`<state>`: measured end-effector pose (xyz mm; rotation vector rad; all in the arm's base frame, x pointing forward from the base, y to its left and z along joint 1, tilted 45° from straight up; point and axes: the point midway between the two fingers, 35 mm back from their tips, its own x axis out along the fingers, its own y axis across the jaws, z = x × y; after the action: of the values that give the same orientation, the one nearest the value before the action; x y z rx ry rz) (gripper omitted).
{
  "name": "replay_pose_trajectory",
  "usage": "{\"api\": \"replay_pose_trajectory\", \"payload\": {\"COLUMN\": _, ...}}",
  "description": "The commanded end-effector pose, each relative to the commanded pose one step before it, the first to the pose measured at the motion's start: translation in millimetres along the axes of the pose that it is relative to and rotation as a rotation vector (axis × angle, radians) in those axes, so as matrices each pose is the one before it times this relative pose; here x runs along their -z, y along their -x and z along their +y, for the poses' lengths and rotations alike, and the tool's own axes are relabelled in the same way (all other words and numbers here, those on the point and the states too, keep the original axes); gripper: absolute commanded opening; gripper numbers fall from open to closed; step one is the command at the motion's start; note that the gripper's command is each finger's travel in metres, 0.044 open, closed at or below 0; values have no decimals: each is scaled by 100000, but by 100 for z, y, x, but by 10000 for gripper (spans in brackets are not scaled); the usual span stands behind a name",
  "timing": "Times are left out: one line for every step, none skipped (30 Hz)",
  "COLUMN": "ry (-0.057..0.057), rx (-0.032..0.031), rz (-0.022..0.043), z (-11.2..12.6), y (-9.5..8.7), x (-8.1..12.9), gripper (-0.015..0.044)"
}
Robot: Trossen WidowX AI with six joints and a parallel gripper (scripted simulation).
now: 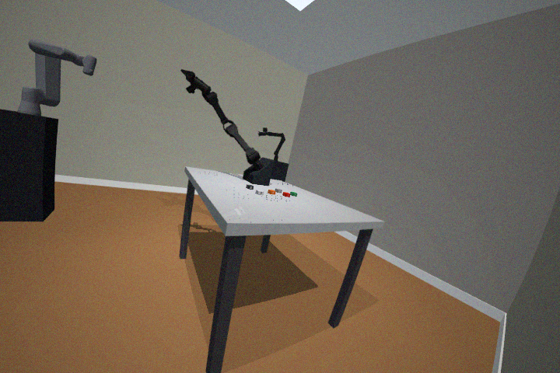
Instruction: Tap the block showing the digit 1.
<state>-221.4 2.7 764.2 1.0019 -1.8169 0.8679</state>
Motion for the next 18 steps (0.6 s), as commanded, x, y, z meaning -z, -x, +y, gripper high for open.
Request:
{"api": "replay_pose_trajectory", "payload": {"ry": 1684, "rx": 1425, "rz": 135, "z": -632, "y": 14, "x": 98, "gripper": 400}}
{"api": "replay_pose_trajectory", "payload": {"ry": 5064, "rx": 4259, "rz": 507, "z": -1890, "y": 60, "x": 311, "gripper": 400}}
{"api": "replay_pose_trajectory", "payload": {"ry": 7718, "rx": 8839, "rz": 1367, "z": -3647, "y": 103, "x": 684, "gripper": 400}}
{"api": "replay_pose_trajectory", "payload": {"ry": 3750, "rx": 5454, "rz": 1030, "z": -2134, "y": -29, "x": 524, "gripper": 400}}
{"api": "replay_pose_trajectory", "payload": {"ry": 1524, "rx": 2201, "rz": 452, "z": -855, "y": -34, "x": 238, "gripper": 400}}
{"api": "replay_pose_trajectory", "payload": {"ry": 1761, "rx": 2527, "rz": 546, "z": -980, "y": -43, "x": 285, "gripper": 400}}
{"api": "replay_pose_trajectory", "payload": {"ry": 2026, "rx": 2885, "rz": 657, "z": -1117, "y": -54, "x": 340, "gripper": 400}}
{"api": "replay_pose_trajectory", "payload": {"ry": 2345, "rx": 3308, "rz": 799, "z": -1277, "y": -69, "x": 410, "gripper": 400}}
{"api": "replay_pose_trajectory", "payload": {"ry": 2612, "rx": 3642, "rz": 936, "z": -1402, "y": -86, "x": 477, "gripper": 400}}
{"api": "replay_pose_trajectory", "payload": {"ry": 2868, "rx": 3945, "rz": 1083, "z": -1513, "y": -104, "x": 547, "gripper": 400}}
{"api": "replay_pose_trajectory", "payload": {"ry": 3061, "rx": 4148, "rz": 1216, "z": -1584, "y": -124, "x": 610, "gripper": 400}}
{"api": "replay_pose_trajectory", "payload": {"ry": 3199, "rx": 4265, "rz": 1334, "z": -1620, "y": -144, "x": 666, "gripper": 400}}
{"api": "replay_pose_trajectory", "payload": {"ry": 3315, "rx": 4342, "rz": 1447, "z": -1639, "y": -164, "x": 719, "gripper": 400}}
{"api": "replay_pose_trajectory", "payload": {"ry": 3398, "rx": 4369, "rz": 1548, "z": -1638, "y": -183, "x": 766, "gripper": 400}}
{"api": "replay_pose_trajectory", "payload": {"ry": 3440, "rx": 4337, "rz": 1631, "z": -1614, "y": -200, "x": 804, "gripper": 400}}
{"api": "replay_pose_trajectory", "payload": {"ry": 3446, "rx": 4258, "rz": 1694, "z": -1572, "y": -216, "x": 833, "gripper": 400}}
{"api": "replay_pose_trajectory", "payload": {"ry": 3489, "rx": 4223, "rz": 1773, "z": -1545, "y": -232, "x": 868, "gripper": 400}}
{"api": "replay_pose_trajectory", "payload": {"ry": 3487, "rx": 4133, "rz": 1827, "z": -1498, "y": -246, "x": 891, "gripper": 400}}
